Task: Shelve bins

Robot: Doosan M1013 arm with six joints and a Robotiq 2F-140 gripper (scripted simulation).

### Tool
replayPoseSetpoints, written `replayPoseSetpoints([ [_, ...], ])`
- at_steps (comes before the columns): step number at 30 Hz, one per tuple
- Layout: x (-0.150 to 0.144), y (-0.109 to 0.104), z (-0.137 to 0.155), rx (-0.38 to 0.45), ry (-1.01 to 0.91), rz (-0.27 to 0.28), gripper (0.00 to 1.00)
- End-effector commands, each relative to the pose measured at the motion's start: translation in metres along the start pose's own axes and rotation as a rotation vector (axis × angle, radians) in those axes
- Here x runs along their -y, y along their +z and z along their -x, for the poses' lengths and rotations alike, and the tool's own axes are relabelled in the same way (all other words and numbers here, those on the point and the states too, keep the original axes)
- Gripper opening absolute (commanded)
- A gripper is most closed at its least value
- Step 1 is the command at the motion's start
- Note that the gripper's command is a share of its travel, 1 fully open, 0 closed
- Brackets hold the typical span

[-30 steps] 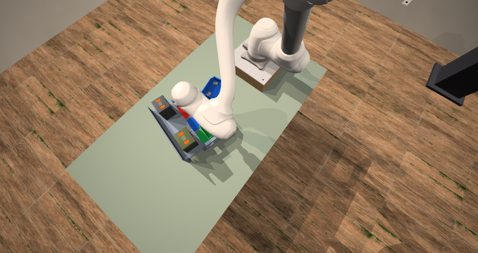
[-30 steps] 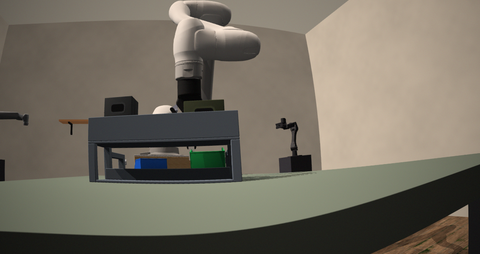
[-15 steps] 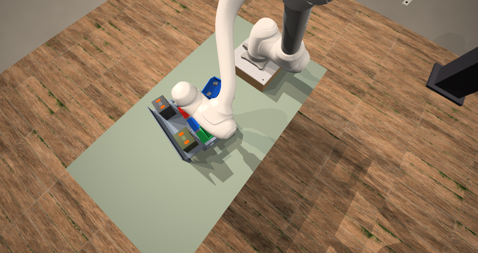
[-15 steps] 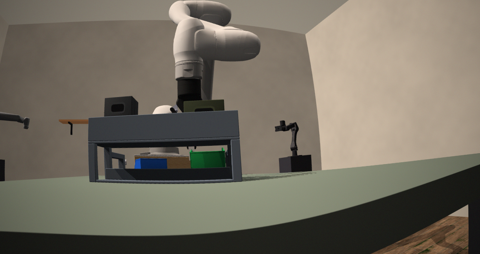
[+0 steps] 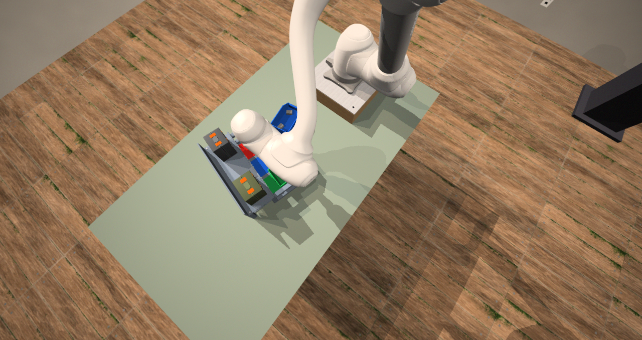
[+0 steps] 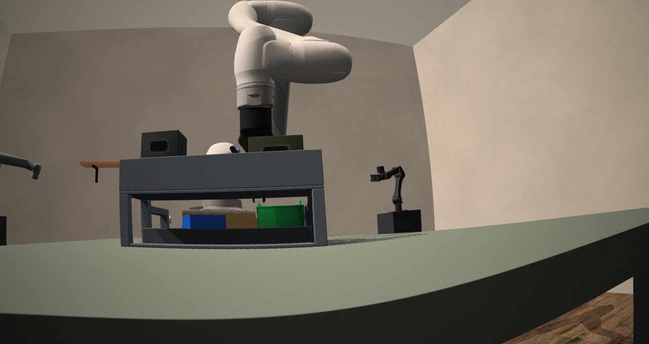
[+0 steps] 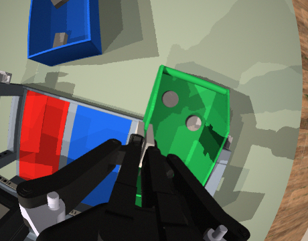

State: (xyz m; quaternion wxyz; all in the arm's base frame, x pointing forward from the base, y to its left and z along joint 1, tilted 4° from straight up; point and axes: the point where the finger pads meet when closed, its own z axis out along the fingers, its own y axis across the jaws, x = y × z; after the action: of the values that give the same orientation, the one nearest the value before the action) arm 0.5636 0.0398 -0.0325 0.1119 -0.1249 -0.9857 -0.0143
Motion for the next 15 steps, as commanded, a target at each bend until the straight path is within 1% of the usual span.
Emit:
replayPoseSetpoints([
  [1,0.0022,0.0051,-0.0042,-0.007,-0.006,-0.003,0.10],
  [15,0.0023,0.0060,-0.0055,-0.008,-0.006,-0.003,0.10],
])
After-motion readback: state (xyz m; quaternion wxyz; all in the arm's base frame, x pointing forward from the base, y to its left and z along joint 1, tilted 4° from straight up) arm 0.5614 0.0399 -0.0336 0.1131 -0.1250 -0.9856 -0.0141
